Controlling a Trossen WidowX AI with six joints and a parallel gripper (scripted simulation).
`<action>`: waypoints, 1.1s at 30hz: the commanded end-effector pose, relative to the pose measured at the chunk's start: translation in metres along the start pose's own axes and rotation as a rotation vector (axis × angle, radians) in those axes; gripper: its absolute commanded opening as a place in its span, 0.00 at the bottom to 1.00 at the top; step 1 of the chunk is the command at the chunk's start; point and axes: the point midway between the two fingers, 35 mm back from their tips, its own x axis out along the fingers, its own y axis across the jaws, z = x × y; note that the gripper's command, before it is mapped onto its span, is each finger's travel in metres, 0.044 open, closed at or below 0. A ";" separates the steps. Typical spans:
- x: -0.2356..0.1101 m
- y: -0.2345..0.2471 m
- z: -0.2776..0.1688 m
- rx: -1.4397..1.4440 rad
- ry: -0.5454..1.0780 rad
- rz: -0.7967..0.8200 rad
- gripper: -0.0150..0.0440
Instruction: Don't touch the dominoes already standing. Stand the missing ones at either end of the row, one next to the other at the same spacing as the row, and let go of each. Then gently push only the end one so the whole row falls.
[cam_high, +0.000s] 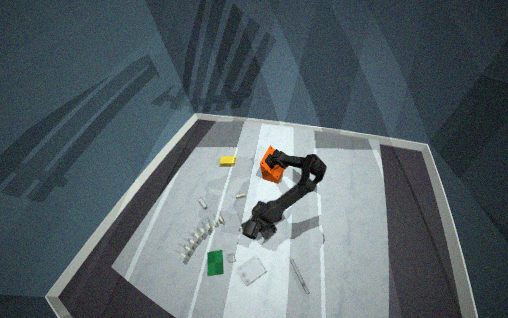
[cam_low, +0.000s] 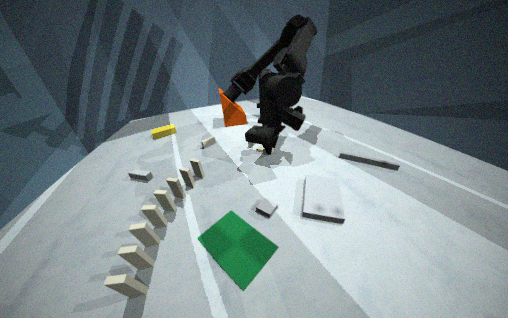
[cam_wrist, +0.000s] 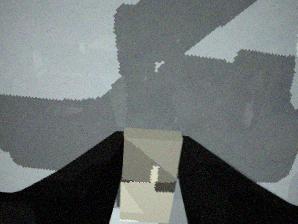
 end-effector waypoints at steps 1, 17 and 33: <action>-0.002 0.000 0.000 0.006 -0.003 0.003 0.44; -0.159 0.000 -0.010 0.007 0.004 0.000 0.44; -0.159 0.116 0.100 0.802 0.003 -0.006 0.44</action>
